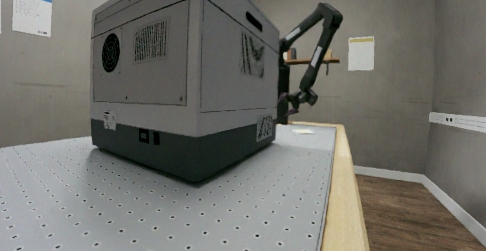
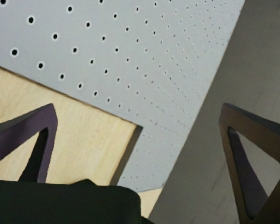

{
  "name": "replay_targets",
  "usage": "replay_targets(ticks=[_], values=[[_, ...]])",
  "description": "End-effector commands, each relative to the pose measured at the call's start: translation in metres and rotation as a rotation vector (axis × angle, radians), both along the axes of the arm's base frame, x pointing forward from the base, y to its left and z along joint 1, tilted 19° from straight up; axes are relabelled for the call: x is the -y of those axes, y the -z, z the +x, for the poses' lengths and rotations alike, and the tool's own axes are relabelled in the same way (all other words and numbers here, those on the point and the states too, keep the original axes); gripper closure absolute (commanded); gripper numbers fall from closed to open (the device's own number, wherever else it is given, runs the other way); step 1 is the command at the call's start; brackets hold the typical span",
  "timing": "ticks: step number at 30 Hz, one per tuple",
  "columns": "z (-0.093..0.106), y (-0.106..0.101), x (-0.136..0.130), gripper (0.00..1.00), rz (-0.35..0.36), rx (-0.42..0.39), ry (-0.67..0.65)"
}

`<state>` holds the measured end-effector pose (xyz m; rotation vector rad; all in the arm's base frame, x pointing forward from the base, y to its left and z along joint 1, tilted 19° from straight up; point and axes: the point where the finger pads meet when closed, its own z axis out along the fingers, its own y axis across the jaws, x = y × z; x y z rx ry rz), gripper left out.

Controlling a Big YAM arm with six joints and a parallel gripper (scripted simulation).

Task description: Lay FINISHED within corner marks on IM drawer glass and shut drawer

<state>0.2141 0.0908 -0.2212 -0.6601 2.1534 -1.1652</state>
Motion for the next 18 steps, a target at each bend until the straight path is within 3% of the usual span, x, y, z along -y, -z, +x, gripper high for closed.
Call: replay_targets(ticks=[1,17,18], values=[[0.000,-0.001,0.000,0.00,0.000,0.000,-0.001],[0.000,-0.001,0.000,0.00,0.000,0.000,-0.001],[-0.009,-0.016,0.010,0.00,-0.022,-0.010,-0.009]])
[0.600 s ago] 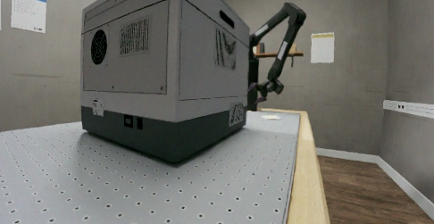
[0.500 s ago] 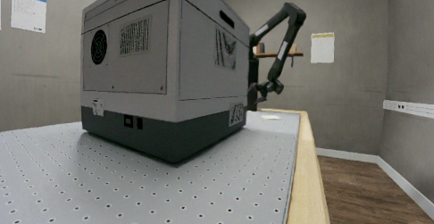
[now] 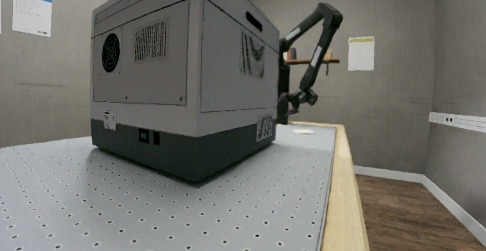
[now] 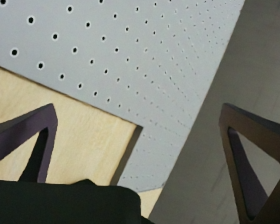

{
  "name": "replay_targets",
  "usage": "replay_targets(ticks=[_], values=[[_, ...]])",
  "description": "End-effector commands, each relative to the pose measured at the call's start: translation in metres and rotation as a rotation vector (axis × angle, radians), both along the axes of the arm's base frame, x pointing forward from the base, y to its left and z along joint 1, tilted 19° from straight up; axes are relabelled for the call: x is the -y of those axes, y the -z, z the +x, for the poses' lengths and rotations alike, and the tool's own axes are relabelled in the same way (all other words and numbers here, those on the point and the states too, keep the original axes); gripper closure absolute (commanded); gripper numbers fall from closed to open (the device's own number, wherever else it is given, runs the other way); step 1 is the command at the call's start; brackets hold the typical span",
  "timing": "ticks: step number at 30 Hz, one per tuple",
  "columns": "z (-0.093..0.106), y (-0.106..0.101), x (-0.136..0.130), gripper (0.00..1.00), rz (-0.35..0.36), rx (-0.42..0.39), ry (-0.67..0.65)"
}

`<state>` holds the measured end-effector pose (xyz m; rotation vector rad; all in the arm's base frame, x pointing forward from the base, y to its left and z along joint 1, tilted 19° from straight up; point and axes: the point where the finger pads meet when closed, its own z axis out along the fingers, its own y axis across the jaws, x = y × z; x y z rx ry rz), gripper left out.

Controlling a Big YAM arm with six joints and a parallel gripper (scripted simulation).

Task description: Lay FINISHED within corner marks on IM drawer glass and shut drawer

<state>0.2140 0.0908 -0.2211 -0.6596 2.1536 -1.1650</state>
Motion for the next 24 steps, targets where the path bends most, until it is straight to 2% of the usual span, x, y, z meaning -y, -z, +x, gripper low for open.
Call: replay_targets(ticks=[1,14,16,21,22,24], values=[[-0.011,-0.021,0.011,0.00,-0.022,-0.011,-0.009],[-0.030,-0.080,0.016,0.00,-0.020,-0.007,-0.008],[-0.030,-0.080,0.016,0.00,-0.020,-0.007,-0.008],[-0.037,-0.103,0.017,0.00,-0.018,-0.005,-0.008],[-0.032,-0.104,0.024,0.00,0.013,-0.016,0.029],[-0.026,-0.093,0.020,0.00,0.042,-0.062,0.065]])
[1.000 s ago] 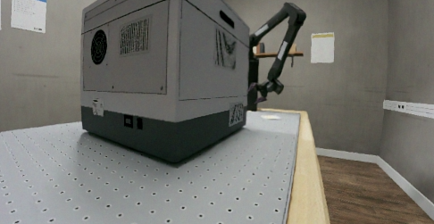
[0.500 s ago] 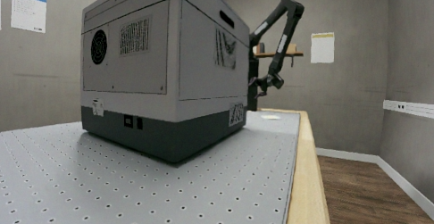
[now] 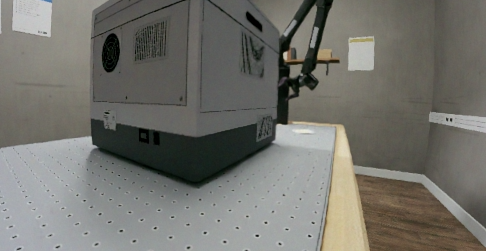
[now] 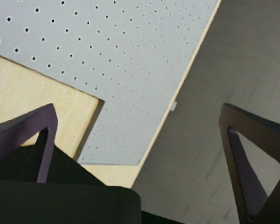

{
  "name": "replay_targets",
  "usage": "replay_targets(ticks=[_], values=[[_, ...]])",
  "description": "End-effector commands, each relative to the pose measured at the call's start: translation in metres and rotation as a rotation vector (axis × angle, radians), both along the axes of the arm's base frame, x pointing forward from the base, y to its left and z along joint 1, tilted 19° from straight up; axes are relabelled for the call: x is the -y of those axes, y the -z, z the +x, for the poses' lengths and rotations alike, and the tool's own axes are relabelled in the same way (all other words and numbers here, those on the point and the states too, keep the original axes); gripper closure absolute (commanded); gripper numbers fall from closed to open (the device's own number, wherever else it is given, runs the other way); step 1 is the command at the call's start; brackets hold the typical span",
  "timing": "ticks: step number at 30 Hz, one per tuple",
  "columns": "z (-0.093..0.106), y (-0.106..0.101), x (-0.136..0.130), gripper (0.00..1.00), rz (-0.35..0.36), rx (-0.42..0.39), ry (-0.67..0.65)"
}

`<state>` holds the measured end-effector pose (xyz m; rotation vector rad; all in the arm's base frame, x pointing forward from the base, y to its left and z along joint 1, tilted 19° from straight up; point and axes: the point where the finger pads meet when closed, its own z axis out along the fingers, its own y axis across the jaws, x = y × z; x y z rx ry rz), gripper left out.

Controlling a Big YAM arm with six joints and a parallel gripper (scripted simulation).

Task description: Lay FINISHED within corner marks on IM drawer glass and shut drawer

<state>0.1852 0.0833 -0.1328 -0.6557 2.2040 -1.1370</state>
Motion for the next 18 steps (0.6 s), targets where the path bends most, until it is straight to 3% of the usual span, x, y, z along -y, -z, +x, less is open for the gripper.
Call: replay_targets(ticks=[1,7,10,11,13,18], values=[[0.013,0.005,-0.003,0.00,0.053,-0.037,0.071],[0.033,0.017,-0.001,0.00,0.136,-0.157,0.200],[0.033,0.016,0.007,0.00,0.141,-0.183,0.221],[0.044,0.018,-0.001,0.00,0.174,-0.192,0.238],[0.041,0.016,0.003,0.00,0.193,-0.243,0.280],[0.064,0.014,0.004,0.00,0.315,-0.321,0.361]])
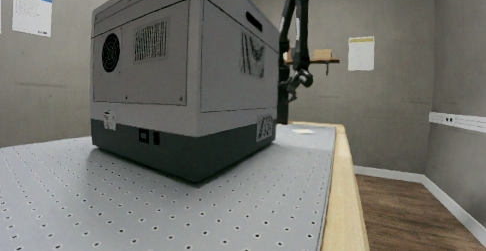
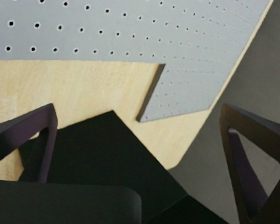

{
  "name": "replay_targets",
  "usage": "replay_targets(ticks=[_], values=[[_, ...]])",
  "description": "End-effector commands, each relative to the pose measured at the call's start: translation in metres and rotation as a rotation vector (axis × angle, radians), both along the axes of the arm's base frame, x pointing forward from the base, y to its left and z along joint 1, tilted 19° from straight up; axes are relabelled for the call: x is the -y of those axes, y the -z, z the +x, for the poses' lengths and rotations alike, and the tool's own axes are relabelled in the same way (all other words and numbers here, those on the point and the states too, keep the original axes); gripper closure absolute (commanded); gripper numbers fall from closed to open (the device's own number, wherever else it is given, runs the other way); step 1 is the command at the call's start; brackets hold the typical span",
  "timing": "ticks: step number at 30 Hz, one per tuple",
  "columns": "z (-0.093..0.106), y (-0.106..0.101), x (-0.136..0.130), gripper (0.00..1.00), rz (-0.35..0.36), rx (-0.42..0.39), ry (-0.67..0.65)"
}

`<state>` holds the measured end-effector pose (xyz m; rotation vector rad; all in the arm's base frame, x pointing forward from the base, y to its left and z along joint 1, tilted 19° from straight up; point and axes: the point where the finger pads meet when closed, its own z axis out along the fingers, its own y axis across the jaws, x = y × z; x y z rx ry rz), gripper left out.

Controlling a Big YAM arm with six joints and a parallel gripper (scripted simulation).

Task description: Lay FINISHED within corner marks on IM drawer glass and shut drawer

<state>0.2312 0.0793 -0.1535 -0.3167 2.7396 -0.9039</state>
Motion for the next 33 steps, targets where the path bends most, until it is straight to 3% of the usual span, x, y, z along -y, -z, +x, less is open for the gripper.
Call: replay_targets(ticks=[1,6,8,13,16,18,23,26,30,33], values=[[0.020,-0.008,0.001,0.00,0.057,-0.052,0.017],[0.047,-0.016,0.005,0.00,0.208,-0.082,0.084],[0.047,-0.016,0.005,0.00,0.208,-0.082,0.084],[0.072,-0.026,0.011,0.00,0.370,-0.082,0.132],[0.077,-0.031,0.019,0.00,0.458,-0.081,0.152],[0.086,-0.036,0.022,0.00,0.471,-0.088,0.157],[0.105,-0.049,0.034,0.00,0.582,-0.030,0.155],[0.106,-0.051,0.037,0.00,0.610,-0.018,0.155],[0.124,-0.064,0.047,0.00,0.621,-0.016,0.156],[0.134,-0.072,0.056,0.00,0.686,0.046,0.140]])
